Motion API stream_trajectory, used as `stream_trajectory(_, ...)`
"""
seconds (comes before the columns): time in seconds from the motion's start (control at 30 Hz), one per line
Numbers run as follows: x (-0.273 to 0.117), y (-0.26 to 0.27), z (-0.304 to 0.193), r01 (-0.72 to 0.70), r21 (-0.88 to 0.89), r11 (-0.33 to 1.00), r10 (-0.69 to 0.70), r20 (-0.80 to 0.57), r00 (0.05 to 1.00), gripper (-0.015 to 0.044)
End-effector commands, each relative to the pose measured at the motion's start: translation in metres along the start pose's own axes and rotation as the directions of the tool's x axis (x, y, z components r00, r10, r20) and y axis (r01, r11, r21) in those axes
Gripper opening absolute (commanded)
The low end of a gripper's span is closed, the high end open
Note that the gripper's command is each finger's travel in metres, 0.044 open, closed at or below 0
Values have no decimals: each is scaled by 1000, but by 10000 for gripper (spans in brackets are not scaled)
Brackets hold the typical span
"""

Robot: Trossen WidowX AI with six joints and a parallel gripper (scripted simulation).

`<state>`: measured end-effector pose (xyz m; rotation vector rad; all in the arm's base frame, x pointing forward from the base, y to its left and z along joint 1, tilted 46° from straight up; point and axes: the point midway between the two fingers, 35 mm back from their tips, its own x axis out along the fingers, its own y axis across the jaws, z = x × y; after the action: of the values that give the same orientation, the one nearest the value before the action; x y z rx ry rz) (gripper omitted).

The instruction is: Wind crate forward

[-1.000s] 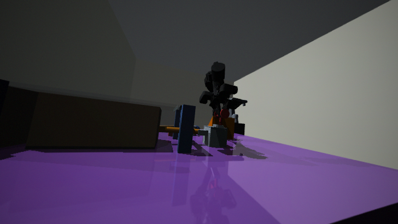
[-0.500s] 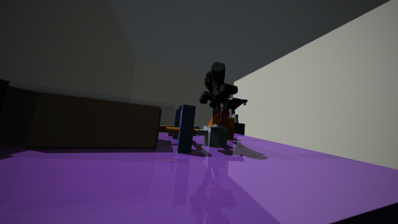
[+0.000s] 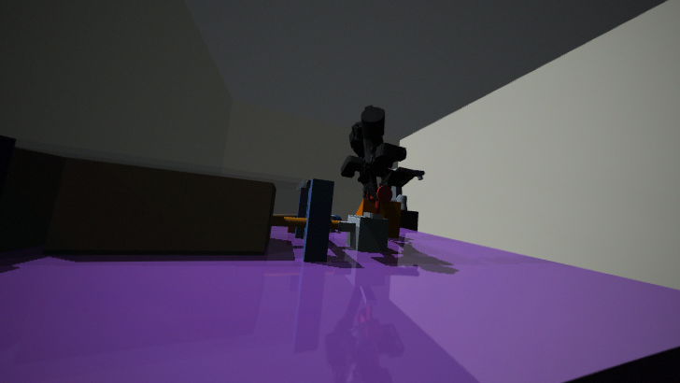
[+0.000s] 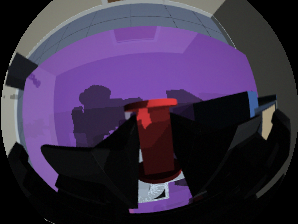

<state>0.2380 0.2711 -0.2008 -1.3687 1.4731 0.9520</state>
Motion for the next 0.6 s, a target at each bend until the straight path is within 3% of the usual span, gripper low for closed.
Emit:
stream_trajectory(0.0, 1, 28, 2, -62, -40, 997, 61, -11, 998, 0)
stream_trajectory(0.57, 1, 31, 1, -62, -40, 997, 62, -11, 998, 0)
